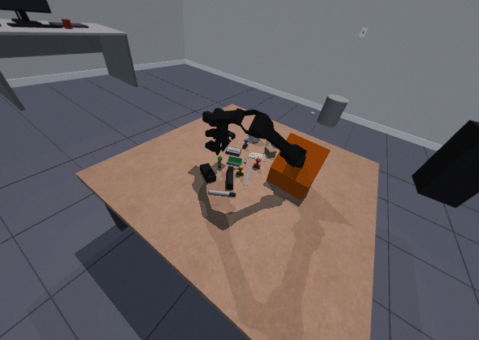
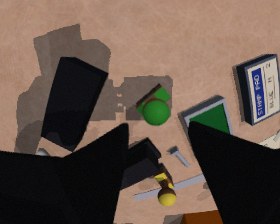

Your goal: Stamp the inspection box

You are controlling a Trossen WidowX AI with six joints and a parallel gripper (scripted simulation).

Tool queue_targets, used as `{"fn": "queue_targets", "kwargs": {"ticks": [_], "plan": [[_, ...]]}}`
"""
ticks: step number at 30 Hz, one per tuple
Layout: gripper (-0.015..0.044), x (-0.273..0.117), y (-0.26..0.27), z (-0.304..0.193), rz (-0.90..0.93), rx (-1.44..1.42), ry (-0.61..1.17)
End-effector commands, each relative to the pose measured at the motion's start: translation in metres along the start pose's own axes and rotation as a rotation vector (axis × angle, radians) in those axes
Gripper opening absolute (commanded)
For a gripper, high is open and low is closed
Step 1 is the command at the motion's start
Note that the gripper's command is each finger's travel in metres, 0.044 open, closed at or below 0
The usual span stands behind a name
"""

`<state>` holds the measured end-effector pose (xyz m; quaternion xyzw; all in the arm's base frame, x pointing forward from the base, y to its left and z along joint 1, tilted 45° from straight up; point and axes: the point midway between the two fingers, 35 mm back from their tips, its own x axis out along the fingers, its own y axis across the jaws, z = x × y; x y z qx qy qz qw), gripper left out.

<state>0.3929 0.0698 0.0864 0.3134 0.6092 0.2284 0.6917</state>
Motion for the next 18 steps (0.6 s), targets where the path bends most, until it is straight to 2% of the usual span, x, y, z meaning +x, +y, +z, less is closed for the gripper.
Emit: {"fn": "queue_targets", "kwargs": {"ticks": [1, 18], "plan": [[0.0212, 0.009, -0.002, -0.002, -0.005, 0.006, 0.007], [0.0212, 0.037, -0.002, -0.001, -0.004, 0.006, 0.007]]}}
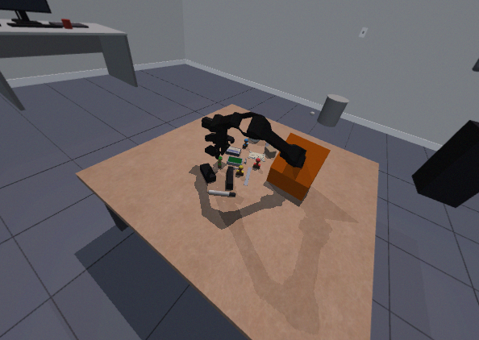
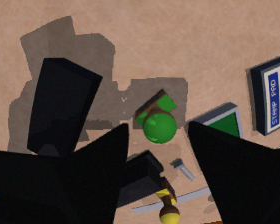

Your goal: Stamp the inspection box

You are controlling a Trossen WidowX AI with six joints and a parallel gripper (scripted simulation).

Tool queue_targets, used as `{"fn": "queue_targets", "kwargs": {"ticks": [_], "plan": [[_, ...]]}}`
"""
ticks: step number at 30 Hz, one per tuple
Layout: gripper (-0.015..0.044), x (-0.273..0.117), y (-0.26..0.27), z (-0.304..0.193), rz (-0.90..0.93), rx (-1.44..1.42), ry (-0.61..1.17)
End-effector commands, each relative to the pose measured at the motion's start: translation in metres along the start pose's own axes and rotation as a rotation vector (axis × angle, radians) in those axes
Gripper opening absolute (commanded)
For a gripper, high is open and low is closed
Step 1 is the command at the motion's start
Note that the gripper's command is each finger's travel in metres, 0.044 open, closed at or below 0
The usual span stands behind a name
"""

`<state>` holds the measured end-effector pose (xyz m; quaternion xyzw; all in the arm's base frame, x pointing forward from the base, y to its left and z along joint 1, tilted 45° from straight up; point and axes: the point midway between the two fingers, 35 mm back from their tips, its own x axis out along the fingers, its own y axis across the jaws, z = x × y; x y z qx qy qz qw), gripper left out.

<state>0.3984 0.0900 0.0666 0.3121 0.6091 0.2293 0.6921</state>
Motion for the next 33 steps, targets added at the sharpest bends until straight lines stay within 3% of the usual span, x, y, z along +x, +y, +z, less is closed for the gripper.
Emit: {"fn": "queue_targets", "kwargs": {"ticks": [1, 27, 33], "plan": [[0.0212, 0.010, -0.002, -0.002, -0.004, 0.009, 0.007], [0.0212, 0.040, -0.001, -0.004, 0.000, 0.009, 0.007], [0.0172, 0.039, 0.000, -0.003, 0.003, 0.004, 0.005]]}}
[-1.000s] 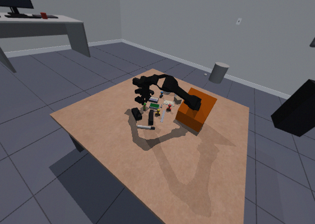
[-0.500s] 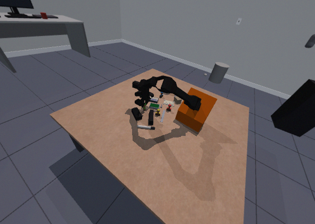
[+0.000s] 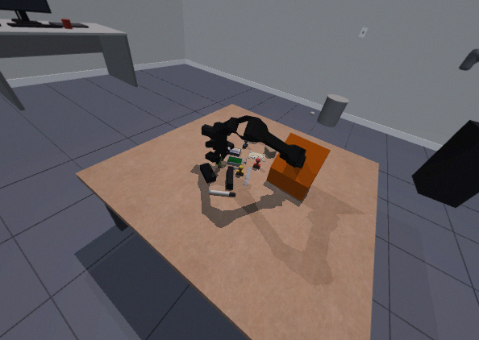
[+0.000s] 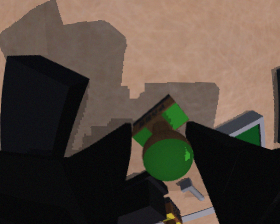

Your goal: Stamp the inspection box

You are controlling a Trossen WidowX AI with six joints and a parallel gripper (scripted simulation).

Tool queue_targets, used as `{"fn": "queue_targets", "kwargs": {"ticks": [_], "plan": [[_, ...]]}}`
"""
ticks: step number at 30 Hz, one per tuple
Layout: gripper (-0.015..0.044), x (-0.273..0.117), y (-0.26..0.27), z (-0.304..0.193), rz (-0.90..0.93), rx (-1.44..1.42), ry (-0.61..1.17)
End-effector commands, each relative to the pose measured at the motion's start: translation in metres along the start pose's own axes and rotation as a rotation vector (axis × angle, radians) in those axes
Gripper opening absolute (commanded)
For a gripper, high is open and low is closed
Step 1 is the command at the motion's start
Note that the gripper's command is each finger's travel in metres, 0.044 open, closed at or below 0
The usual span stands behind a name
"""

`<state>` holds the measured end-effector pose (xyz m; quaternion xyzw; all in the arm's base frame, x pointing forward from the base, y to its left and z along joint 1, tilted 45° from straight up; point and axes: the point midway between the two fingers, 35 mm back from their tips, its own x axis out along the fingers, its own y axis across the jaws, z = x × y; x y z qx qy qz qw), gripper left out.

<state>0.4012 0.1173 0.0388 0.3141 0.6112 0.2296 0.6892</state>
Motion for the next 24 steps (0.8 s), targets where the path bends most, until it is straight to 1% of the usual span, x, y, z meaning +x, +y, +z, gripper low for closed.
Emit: {"fn": "queue_targets", "kwargs": {"ticks": [1, 16, 18, 19, 24], "plan": [[0.0166, -0.0003, 0.0003, 0.0003, 0.000, -0.001, -0.001], [0.0066, -0.0003, 0.0003, 0.0003, 0.000, -0.001, -0.001], [0.0013, -0.0006, 0.0003, 0.0003, 0.000, -0.001, -0.001], [0.0000, -0.0010, 0.0003, 0.0003, 0.000, -0.001, -0.001], [0.0000, -0.0034, 0.0002, 0.0005, 0.001, -0.001, -0.001]]}}
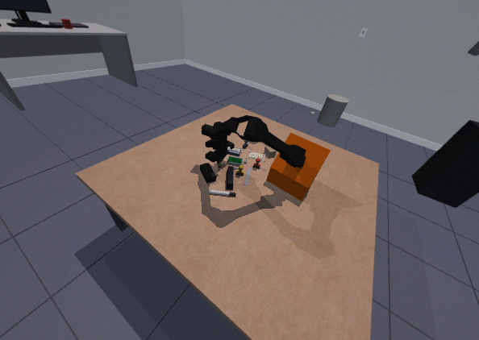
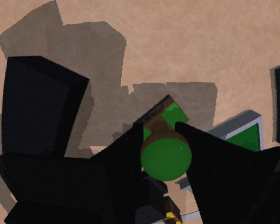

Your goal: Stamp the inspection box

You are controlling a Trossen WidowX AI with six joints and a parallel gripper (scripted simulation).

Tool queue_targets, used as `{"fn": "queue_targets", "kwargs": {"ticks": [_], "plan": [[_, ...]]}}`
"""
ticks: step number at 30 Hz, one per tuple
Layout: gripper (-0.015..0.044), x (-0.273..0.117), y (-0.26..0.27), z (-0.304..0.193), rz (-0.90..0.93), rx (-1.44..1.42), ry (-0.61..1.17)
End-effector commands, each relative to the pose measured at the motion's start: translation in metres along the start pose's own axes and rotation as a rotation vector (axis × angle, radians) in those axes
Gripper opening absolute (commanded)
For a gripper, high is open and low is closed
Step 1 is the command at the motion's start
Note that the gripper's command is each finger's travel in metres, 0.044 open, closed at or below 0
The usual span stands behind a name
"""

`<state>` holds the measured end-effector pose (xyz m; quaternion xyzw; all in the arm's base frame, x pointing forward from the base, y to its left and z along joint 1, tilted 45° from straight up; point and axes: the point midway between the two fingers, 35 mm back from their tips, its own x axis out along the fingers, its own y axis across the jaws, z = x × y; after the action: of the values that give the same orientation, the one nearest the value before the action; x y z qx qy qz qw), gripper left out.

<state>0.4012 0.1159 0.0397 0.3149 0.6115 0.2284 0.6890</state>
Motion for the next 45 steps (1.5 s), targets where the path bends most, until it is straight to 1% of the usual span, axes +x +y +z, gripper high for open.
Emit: {"fn": "queue_targets", "kwargs": {"ticks": [1, 45], "plan": [[0.0000, -0.002, 0.000, 0.000, 0.001, -0.004, 0.000], [0.0000, -0.024, 0.000, 0.001, 0.004, -0.004, -0.002]]}}
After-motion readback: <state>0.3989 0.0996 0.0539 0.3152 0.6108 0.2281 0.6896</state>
